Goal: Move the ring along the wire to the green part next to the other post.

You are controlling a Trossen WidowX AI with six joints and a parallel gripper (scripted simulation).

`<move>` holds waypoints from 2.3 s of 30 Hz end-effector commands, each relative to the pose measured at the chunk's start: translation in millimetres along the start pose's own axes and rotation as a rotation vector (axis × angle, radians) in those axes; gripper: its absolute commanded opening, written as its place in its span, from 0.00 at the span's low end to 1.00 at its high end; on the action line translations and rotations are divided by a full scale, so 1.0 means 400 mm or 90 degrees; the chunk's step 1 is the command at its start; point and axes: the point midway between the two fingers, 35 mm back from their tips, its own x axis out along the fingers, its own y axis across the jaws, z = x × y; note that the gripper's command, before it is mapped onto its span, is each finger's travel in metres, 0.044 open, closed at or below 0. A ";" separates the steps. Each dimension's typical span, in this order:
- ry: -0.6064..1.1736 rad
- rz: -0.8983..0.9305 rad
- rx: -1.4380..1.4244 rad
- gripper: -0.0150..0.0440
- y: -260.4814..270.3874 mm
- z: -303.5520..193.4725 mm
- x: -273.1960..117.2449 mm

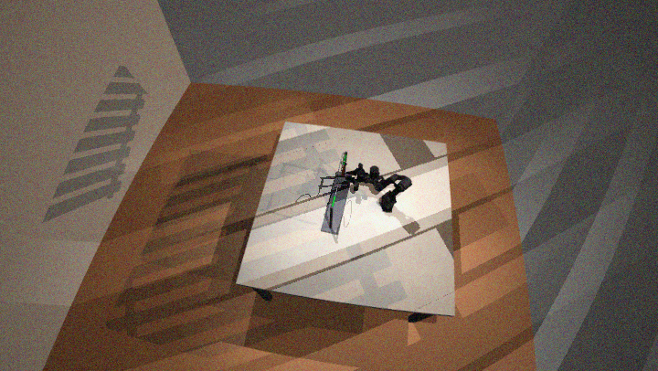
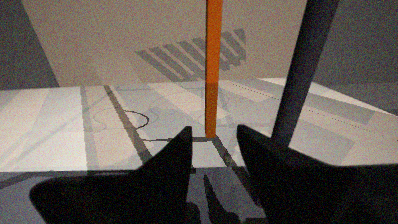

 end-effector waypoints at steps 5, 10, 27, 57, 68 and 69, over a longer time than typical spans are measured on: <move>0.001 -0.001 0.003 0.53 -0.004 0.001 0.033; 0.000 -0.001 0.003 0.53 -0.004 0.001 0.052; -0.002 -0.001 0.004 0.53 0.002 -0.004 0.119; -0.002 -0.001 0.004 0.53 0.005 -0.006 0.137; -0.003 0.001 0.001 0.35 0.007 -0.005 0.135; -0.003 0.001 0.001 0.30 0.007 -0.005 0.135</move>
